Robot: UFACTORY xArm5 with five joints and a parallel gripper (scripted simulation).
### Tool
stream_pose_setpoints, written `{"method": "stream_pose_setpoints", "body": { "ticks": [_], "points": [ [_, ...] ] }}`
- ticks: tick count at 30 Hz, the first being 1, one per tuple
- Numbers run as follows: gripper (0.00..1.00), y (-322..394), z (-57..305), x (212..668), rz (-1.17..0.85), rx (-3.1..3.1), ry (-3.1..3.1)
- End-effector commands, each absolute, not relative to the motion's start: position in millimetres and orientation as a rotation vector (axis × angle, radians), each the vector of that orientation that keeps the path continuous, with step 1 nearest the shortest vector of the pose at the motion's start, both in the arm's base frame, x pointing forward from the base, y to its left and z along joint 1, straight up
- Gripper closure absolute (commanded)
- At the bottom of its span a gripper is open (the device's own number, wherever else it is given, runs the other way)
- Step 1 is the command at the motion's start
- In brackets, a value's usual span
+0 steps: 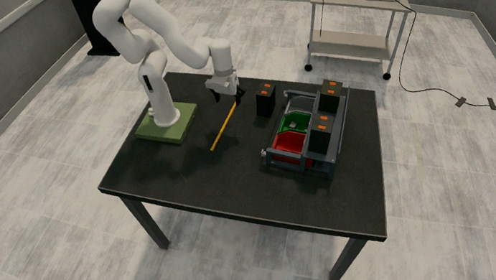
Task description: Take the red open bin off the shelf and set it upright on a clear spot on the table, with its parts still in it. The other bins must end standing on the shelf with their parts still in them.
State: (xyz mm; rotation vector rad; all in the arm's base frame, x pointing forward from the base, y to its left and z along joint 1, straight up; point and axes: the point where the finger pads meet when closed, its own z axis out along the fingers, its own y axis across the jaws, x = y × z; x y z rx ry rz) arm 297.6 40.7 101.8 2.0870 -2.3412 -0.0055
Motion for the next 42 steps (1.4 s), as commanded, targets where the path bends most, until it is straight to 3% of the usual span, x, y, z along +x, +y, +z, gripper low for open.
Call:
{"method": "stream_pose_setpoints", "body": {
  "ticks": [1, 42],
  "points": [
    [0.0, 33, 102, 312, -0.006, 2.09, -2.343],
    [0.0, -18, 103, 400, -0.004, 2.09, -2.343]
  ]
}}
